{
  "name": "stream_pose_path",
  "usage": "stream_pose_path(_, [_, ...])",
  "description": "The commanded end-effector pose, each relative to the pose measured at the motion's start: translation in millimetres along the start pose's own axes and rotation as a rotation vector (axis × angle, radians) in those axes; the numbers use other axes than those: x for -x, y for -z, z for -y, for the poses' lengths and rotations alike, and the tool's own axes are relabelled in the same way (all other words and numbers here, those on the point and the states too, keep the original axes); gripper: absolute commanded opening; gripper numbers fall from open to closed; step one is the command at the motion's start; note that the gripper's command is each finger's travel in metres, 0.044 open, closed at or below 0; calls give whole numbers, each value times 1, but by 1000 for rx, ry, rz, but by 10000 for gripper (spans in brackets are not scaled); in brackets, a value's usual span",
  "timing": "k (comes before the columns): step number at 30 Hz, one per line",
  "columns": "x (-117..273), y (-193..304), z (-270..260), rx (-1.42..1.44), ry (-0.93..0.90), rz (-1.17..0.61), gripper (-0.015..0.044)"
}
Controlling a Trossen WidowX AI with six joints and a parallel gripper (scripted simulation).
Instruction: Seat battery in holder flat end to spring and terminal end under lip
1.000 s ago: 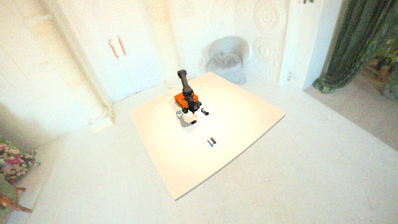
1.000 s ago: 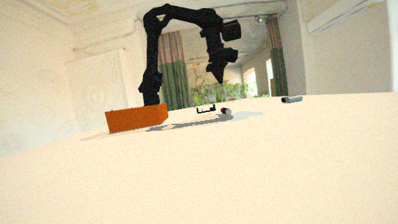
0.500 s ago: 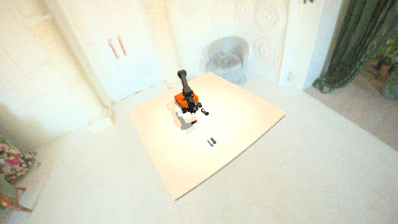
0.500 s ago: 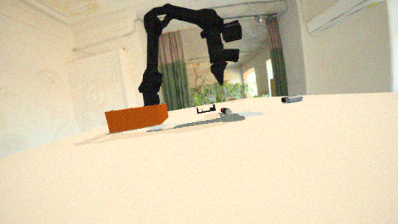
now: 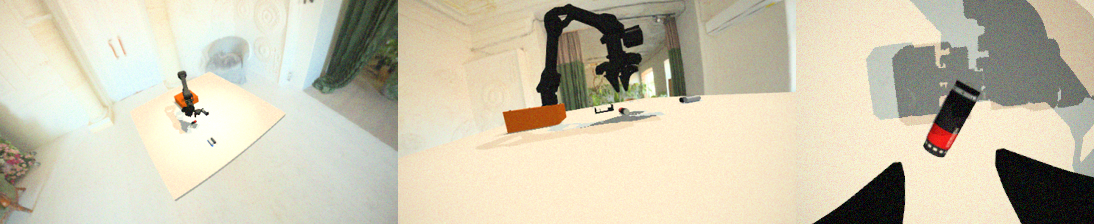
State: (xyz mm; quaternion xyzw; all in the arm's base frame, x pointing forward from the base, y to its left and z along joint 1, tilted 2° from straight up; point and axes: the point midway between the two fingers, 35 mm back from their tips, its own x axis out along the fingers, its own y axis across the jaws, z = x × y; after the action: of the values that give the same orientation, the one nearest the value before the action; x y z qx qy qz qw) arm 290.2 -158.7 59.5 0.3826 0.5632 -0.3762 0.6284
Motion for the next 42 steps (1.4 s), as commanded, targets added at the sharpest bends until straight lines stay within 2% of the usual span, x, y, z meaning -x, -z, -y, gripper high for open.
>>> stream_pose_path(1, [-31, 0, 9, -568, 21, -21, 237])
stream_pose_path(18, [-32, 0, 9, -568, 21, -21, 237])
stream_pose_path(42, [-71, 1, 9, -568, 21, -21, 237])
